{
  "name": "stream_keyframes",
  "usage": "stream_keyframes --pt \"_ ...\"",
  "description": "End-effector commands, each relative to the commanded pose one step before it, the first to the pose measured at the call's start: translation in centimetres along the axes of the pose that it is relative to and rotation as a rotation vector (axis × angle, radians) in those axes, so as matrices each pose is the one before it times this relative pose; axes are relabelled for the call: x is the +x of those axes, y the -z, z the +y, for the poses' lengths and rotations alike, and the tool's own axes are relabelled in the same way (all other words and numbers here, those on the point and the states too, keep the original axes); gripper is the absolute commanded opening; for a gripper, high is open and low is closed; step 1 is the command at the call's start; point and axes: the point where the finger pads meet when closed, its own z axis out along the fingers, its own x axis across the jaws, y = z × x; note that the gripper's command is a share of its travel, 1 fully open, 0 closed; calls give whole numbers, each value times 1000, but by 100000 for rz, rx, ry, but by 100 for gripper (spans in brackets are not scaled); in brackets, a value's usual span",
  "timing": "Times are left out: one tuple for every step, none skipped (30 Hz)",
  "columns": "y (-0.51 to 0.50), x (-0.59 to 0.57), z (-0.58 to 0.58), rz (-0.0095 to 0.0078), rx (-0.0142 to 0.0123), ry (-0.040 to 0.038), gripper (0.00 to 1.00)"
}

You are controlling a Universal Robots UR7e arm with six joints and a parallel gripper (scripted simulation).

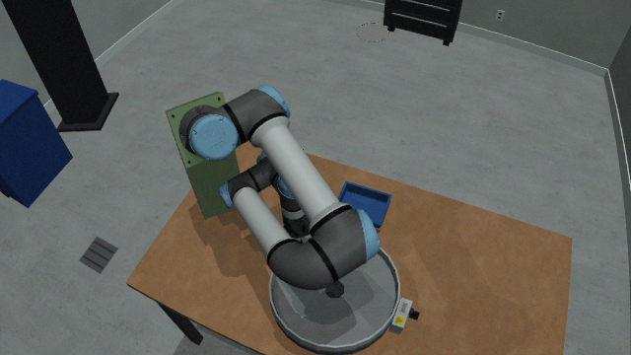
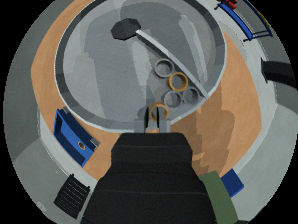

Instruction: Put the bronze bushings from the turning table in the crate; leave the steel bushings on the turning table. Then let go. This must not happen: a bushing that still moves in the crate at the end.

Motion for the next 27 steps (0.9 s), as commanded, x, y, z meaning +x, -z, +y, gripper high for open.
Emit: stream_keyframes --pt "22 -21 -22 -47 63 10 40" --pt "-84 1 0 1 0 -1 40" --pt "-90 0 0 0 0 0 40" --pt "-90 0 0 0 0 0 40" --pt "-90 0 0 0 0 0 40" --pt "-90 0 0 0 0 0 40" --pt "0 0 0 0 0 0 40" --pt "0 0 0 0 0 0 40" --pt "0 0 0 0 0 0 40" --pt "0 0 0 0 0 0 40" --pt "0 0 0 0 0 0 40" --pt "0 0 0 0 0 0 40" --pt "0 0 0 0 0 0 40" --pt "0 0 0 0 0 0 40" --pt "0 0 0 0 0 0 40" --pt "0 0 0 0 0 0 40" --pt "0 0 0 0 0 0 40" --pt "0 0 0 0 0 0 40" --pt "-84 1 0 1 0 -1 40" --pt "-90 0 0 0 0 0 40" --pt "-90 0 0 0 0 0 40" --pt "-90 0 0 0 0 0 40" --pt "-90 0 0 0 0 0 40" --pt "0 0 0 0 0 0 40" --pt "0 0 0 0 0 0 40" --pt "0 0 0 0 0 0 40" --pt "0 0 0 0 0 0 40"
